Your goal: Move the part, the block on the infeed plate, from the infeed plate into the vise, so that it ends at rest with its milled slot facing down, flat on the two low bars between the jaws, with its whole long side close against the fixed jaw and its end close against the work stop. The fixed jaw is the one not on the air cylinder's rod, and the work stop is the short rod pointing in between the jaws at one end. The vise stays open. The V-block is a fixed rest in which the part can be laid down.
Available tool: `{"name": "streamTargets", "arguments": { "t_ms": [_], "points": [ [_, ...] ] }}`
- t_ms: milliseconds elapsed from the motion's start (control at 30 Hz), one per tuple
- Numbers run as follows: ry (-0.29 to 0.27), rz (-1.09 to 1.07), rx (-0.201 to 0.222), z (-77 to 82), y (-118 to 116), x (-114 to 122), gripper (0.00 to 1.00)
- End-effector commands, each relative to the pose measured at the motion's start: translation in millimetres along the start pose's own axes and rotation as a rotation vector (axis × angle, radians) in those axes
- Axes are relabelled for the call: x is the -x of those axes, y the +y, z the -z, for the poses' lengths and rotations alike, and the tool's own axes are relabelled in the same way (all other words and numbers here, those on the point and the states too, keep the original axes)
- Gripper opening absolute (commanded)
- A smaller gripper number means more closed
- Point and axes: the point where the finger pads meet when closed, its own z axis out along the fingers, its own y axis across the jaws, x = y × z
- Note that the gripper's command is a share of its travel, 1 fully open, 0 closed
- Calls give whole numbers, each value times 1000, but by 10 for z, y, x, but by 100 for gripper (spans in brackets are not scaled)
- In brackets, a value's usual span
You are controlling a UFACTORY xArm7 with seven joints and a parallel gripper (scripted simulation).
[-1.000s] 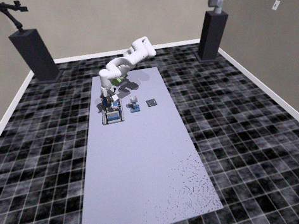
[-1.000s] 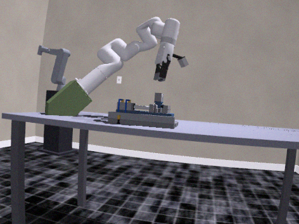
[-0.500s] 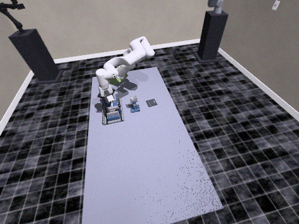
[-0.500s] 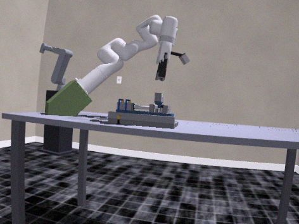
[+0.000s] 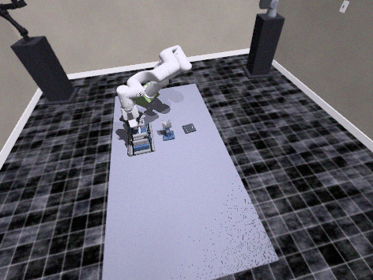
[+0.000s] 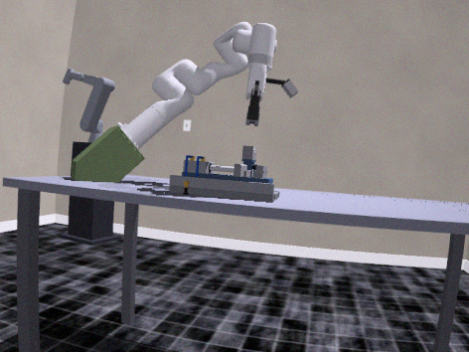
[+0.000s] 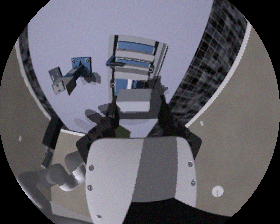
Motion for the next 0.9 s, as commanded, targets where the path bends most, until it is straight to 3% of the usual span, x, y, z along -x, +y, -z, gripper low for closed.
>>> {"name": "streamTargets", "arguments": {
  "t_ms": [0,867],
  "points": [
    [12,-32,0,25,28,-7,0],
    [51,-154,-20,58,90,-32,0]
  ]
}}
